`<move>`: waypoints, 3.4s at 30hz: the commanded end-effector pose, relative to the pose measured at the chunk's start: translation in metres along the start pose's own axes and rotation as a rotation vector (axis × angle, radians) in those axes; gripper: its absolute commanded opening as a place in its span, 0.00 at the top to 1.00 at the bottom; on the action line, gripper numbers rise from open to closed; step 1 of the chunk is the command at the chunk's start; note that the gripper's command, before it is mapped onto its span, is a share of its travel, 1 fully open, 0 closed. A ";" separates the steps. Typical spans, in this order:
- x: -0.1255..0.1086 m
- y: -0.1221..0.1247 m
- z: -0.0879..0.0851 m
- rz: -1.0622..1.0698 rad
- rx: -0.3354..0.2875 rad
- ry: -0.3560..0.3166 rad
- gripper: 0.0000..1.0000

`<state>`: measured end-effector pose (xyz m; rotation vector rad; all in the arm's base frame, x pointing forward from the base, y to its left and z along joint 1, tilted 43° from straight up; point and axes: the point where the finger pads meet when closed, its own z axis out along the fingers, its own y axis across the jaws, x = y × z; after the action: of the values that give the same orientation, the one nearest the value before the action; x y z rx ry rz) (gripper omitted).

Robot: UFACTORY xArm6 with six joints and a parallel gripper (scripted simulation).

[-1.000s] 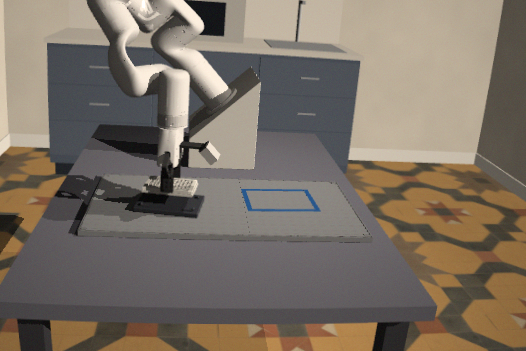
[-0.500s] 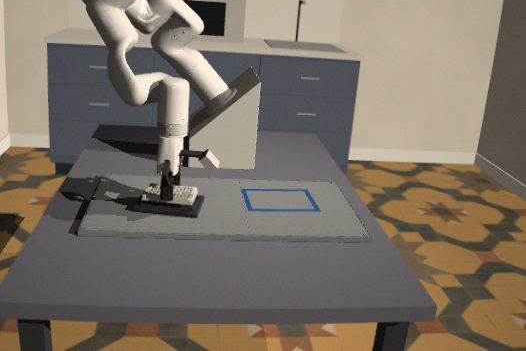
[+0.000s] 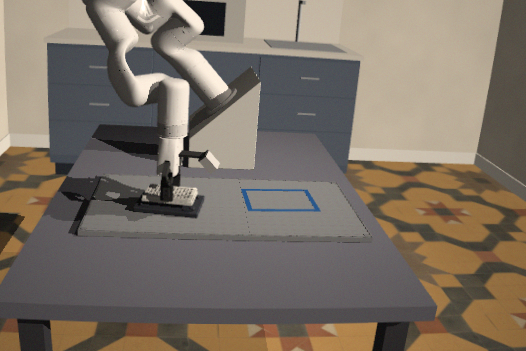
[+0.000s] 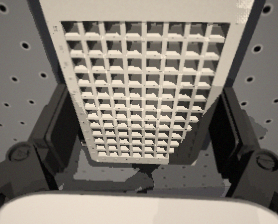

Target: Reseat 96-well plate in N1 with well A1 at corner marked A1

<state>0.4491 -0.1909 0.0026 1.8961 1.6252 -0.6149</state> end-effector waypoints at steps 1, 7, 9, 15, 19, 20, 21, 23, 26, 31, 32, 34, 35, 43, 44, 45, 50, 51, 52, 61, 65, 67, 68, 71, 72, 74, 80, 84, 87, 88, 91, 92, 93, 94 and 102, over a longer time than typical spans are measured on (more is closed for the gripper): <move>0.000 0.001 -0.001 0.001 -0.003 0.001 1.00; 0.000 0.001 0.000 0.001 -0.003 0.001 1.00; 0.000 0.001 0.000 0.001 -0.003 0.001 1.00; 0.000 0.001 0.001 0.001 -0.003 0.001 1.00; 0.000 0.001 0.001 0.001 -0.003 0.001 1.00; 0.000 0.001 0.002 0.001 -0.003 0.001 1.00; 0.000 0.001 0.002 0.001 -0.003 0.001 1.00; 0.000 0.001 0.002 0.001 -0.003 0.001 1.00; 0.000 0.001 0.002 0.001 -0.003 0.001 1.00; 0.000 0.001 0.003 0.001 -0.003 0.001 1.00; 0.000 0.001 0.003 0.001 -0.003 0.001 1.00; 0.000 0.001 0.004 0.001 -0.003 0.001 1.00; 0.000 0.001 0.004 0.001 -0.003 0.001 1.00; 0.000 0.001 0.005 0.001 -0.003 0.001 1.00; 0.000 0.001 0.005 0.001 -0.003 0.001 1.00; 0.000 0.001 0.005 0.001 -0.003 0.001 1.00; 0.000 0.001 0.006 0.001 -0.003 0.001 1.00; 0.000 0.001 0.006 0.001 -0.003 0.001 1.00; 0.000 0.001 0.006 0.001 -0.003 0.001 1.00; 0.000 0.001 0.007 0.001 -0.003 0.001 1.00; 0.000 0.001 0.008 0.001 -0.003 0.001 1.00; 0.000 0.001 0.008 0.001 -0.003 0.001 1.00; 0.000 0.001 0.009 0.001 -0.003 0.001 1.00; 0.000 0.001 0.009 0.001 -0.003 0.001 1.00; 0.000 0.001 0.009 0.001 -0.003 0.001 1.00; 0.000 0.001 0.010 0.001 -0.003 0.001 1.00; 0.000 0.001 0.011 0.001 -0.003 0.000 0.00; 0.000 0.001 0.011 0.001 -0.003 0.000 0.00; 0.000 0.001 0.011 0.001 -0.003 0.000 0.00; 0.000 0.001 0.011 0.001 -0.003 0.001 0.00; 0.000 0.001 0.011 0.001 -0.003 0.000 0.00; 0.000 0.001 0.011 0.001 -0.003 0.000 0.00; 0.000 0.001 0.011 0.001 -0.003 0.000 0.00; 0.000 0.001 0.011 0.001 -0.003 0.001 0.00; 0.000 0.001 0.011 0.001 -0.003 0.001 0.00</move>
<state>0.4492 -0.1987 -0.0059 1.8961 1.6252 -0.6148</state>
